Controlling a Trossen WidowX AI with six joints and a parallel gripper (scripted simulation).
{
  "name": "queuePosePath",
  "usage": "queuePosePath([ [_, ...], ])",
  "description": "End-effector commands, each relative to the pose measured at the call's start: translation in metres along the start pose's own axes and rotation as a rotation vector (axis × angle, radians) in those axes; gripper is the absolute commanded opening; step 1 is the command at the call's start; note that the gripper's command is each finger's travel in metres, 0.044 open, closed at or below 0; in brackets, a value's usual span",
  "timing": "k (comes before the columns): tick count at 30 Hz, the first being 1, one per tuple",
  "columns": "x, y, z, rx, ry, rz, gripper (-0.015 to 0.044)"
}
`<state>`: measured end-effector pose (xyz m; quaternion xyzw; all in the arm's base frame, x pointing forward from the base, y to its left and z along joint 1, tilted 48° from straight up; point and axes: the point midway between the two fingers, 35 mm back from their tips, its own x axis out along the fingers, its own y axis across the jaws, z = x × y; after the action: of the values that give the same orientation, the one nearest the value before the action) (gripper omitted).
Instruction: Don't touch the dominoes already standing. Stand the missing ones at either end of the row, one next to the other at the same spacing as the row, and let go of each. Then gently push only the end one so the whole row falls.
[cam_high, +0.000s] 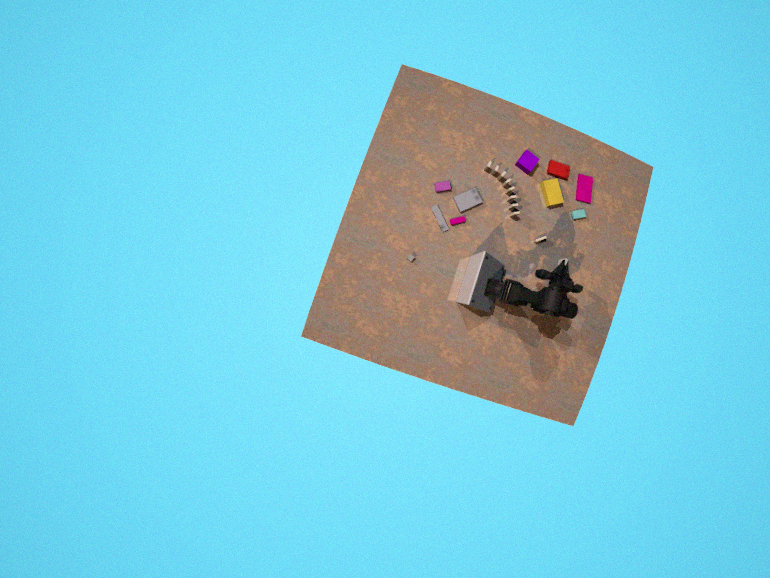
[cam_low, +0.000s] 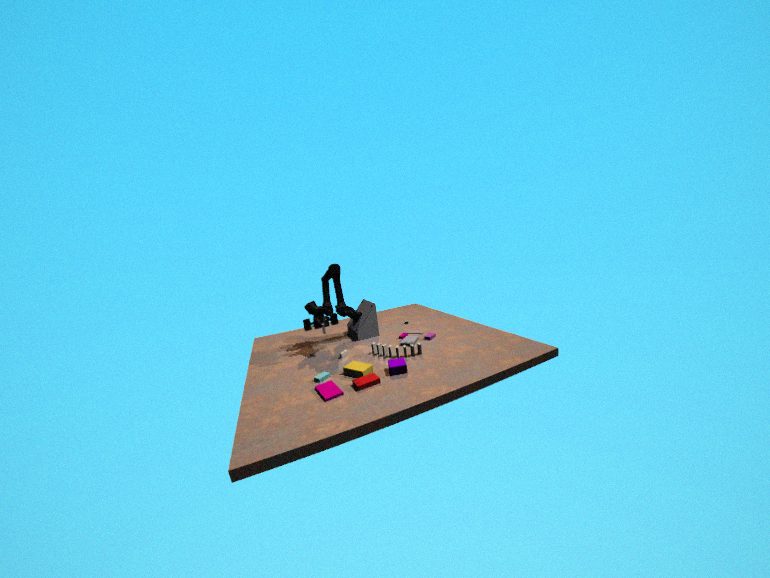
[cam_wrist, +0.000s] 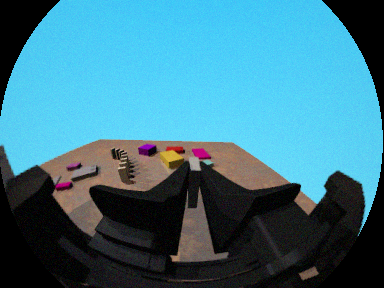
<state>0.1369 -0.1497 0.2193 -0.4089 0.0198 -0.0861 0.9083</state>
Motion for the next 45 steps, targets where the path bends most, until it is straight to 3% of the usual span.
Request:
queuePosePath([
  [1, 0.0, 0.001, 0.0, -0.004, -0.002, 0.004, 0.003],
  [45, 0.005, -0.008, -0.073, -0.017, 0.009, 0.01, 0.003],
])
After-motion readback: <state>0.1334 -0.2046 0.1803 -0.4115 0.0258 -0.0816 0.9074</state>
